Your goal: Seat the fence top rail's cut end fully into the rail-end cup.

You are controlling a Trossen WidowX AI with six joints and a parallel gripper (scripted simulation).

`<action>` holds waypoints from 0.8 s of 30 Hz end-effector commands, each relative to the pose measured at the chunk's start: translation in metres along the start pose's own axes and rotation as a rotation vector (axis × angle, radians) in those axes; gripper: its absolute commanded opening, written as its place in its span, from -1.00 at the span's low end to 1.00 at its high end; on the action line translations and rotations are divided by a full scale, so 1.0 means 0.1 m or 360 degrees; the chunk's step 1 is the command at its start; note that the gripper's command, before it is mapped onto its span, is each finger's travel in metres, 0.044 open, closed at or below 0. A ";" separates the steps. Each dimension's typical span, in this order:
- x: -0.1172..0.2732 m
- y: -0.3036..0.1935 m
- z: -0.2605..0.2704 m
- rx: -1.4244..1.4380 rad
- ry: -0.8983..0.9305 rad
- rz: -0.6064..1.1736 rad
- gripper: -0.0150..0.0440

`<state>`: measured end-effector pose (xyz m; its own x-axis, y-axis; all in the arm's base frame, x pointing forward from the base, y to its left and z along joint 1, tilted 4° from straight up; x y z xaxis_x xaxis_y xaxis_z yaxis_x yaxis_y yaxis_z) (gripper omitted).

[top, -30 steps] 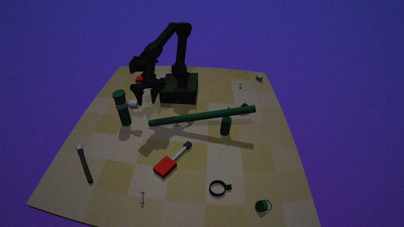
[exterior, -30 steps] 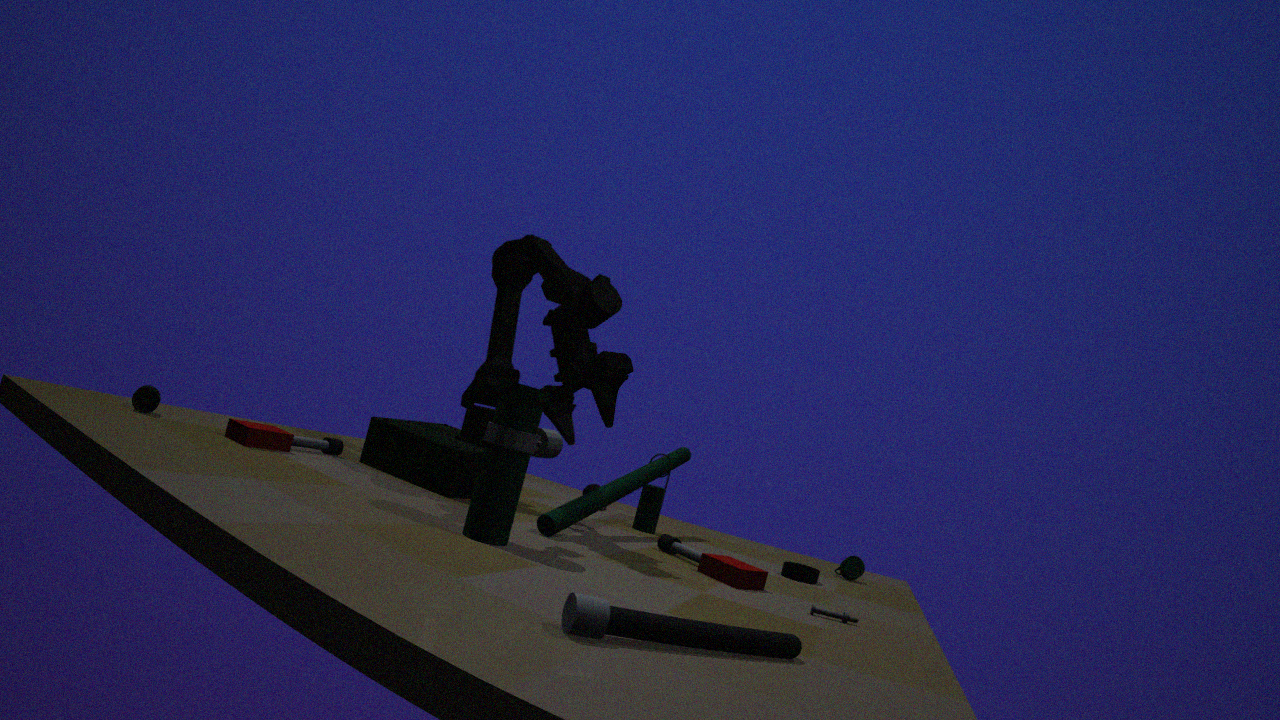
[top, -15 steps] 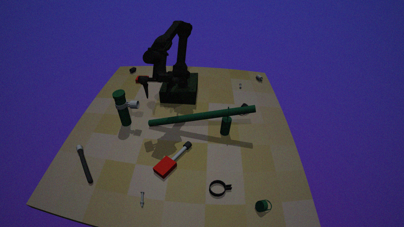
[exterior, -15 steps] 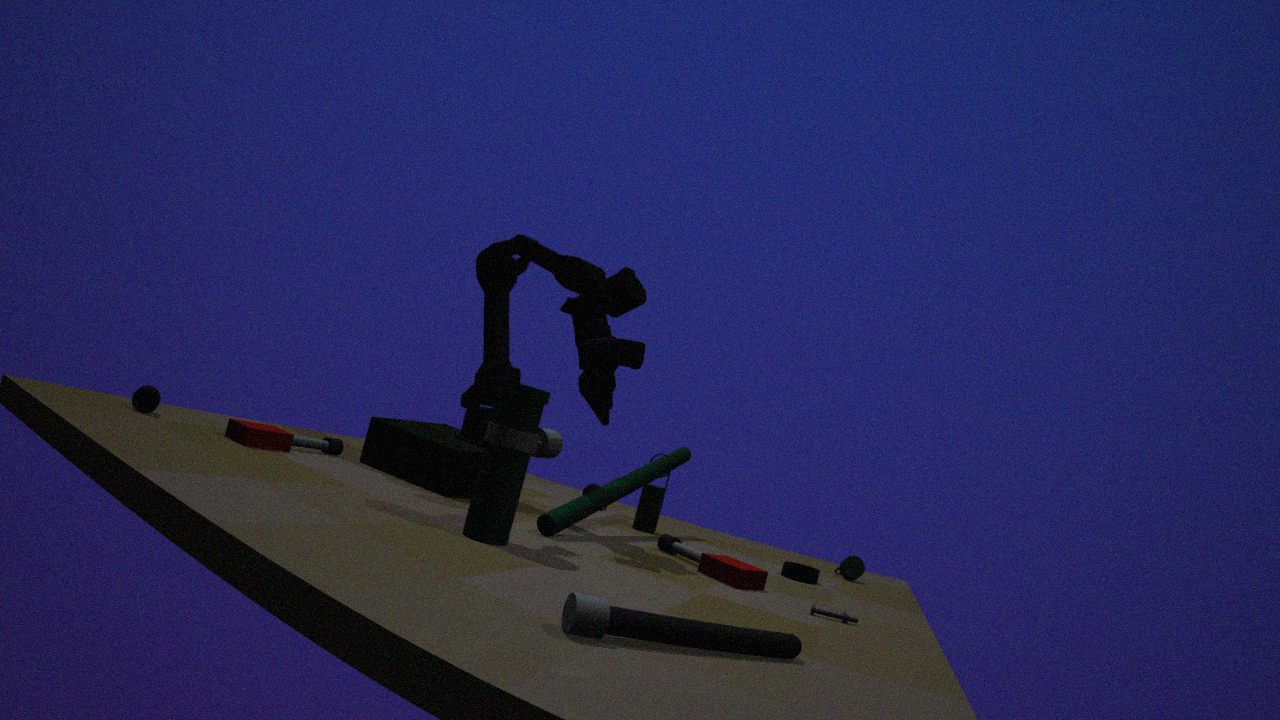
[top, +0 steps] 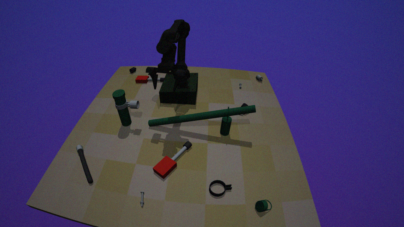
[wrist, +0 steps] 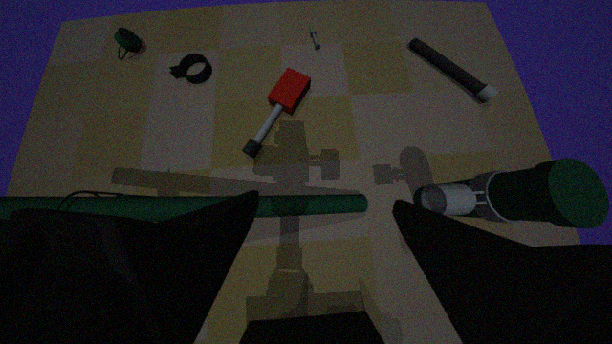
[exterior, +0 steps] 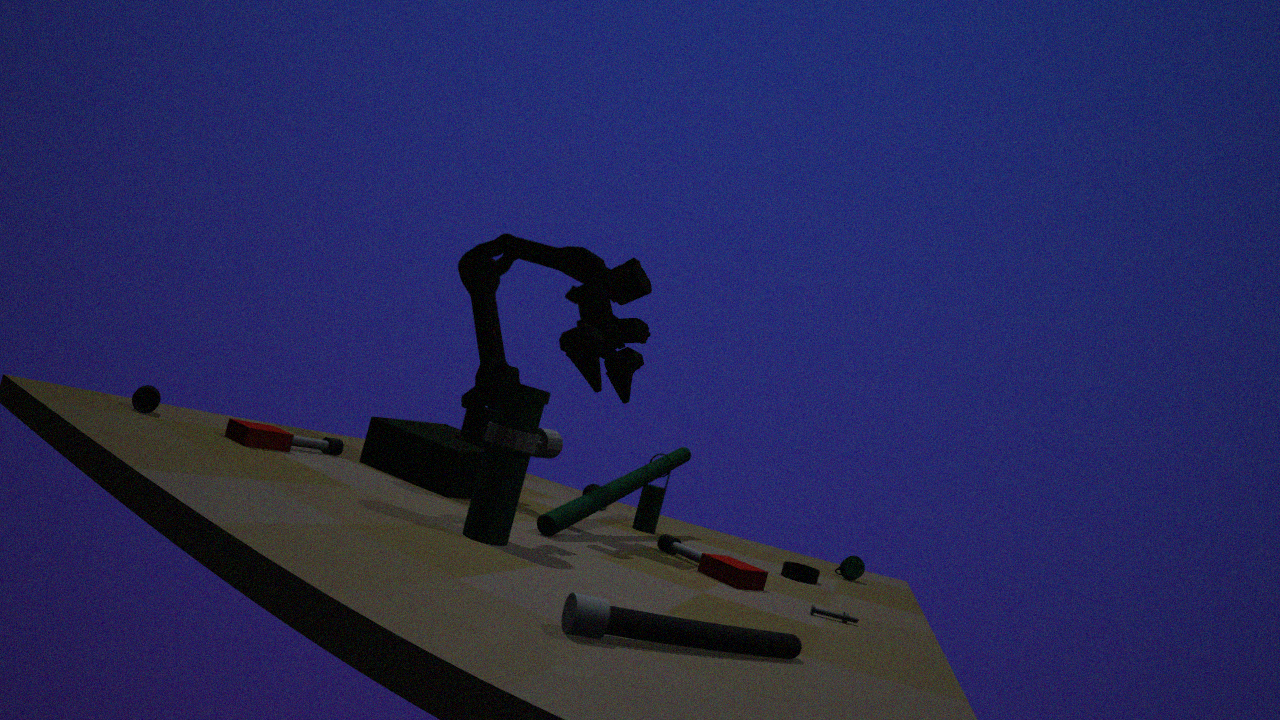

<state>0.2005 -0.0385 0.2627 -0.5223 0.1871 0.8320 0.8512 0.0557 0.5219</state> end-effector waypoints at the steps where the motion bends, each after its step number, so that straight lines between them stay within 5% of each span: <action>1: 0.02 0.00 0.01 -0.0062 -0.0013 0.0004 1.00; 6: -0.07 0.03 0.02 0.0198 0.0015 0.0078 1.00; 20: -0.86 0.12 0.20 0.2362 0.0696 0.0449 1.00; 24: -0.95 0.11 0.22 0.2583 0.0811 0.0446 1.00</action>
<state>0.2432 -0.0366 0.2127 -0.2105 0.1236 0.9698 0.4566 0.8896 -0.0143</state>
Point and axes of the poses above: the point midway between the two fingers, 35 mm back from their tips, its own x axis back along the fingers, its own z axis across the jaws, y = z × x, the point moved 9 cm from there along x, back along the fingers, and after that the axes turned 12 degrees about x, right-handed, at the moved point
